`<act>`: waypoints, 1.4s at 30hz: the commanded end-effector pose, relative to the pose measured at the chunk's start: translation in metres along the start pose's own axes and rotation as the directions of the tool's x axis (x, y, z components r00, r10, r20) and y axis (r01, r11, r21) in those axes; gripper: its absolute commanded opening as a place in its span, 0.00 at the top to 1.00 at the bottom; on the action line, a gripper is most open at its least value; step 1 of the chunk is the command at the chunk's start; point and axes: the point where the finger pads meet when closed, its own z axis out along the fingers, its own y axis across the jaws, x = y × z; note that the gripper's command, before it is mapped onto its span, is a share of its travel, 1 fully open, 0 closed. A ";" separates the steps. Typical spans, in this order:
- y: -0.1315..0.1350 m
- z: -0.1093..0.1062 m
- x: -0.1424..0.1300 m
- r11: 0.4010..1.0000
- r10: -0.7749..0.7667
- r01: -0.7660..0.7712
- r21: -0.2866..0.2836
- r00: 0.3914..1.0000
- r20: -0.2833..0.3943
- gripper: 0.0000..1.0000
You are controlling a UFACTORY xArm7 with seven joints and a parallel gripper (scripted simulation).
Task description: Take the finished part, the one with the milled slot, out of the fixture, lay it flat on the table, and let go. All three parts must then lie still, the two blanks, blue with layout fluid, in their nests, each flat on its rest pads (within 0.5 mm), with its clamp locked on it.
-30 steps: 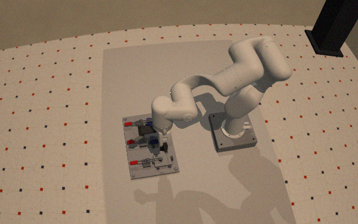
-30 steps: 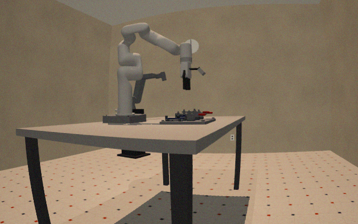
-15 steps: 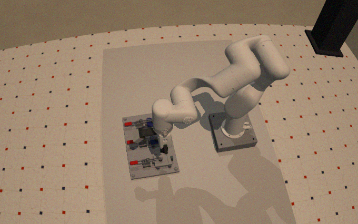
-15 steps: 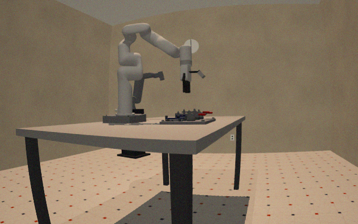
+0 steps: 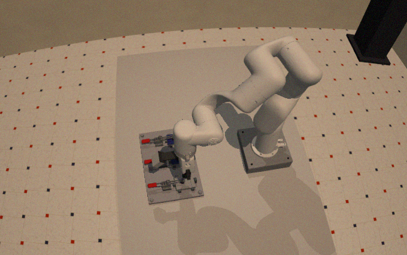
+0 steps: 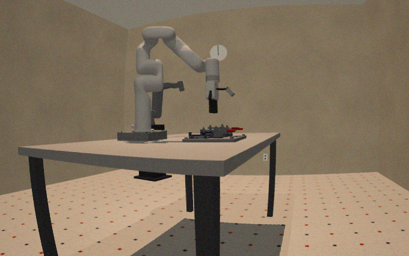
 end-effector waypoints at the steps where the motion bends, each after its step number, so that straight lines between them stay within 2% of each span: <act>1: 0.000 0.002 0.004 1.000 0.001 -0.001 -0.003 1.000 -0.001 0.53; 6: 0.000 0.002 0.009 1.000 0.001 -0.001 -0.003 1.000 -0.001 0.53; 14: 0.000 0.002 0.036 1.000 0.001 -0.001 -0.003 1.000 -0.001 0.53; 20: 0.000 0.002 0.070 1.000 0.001 -0.001 -0.003 1.000 -0.002 0.53; 22: 0.000 0.002 0.070 1.000 0.001 -0.001 -0.003 1.000 -0.002 0.53; 25: 0.000 0.002 0.095 1.000 0.001 -0.001 -0.003 1.000 -0.002 0.53; 33: 0.000 0.002 0.128 1.000 0.001 -0.001 -0.003 1.000 -0.002 0.53; 42: 0.000 0.002 0.137 1.000 0.001 -0.001 -0.003 1.000 -0.001 0.53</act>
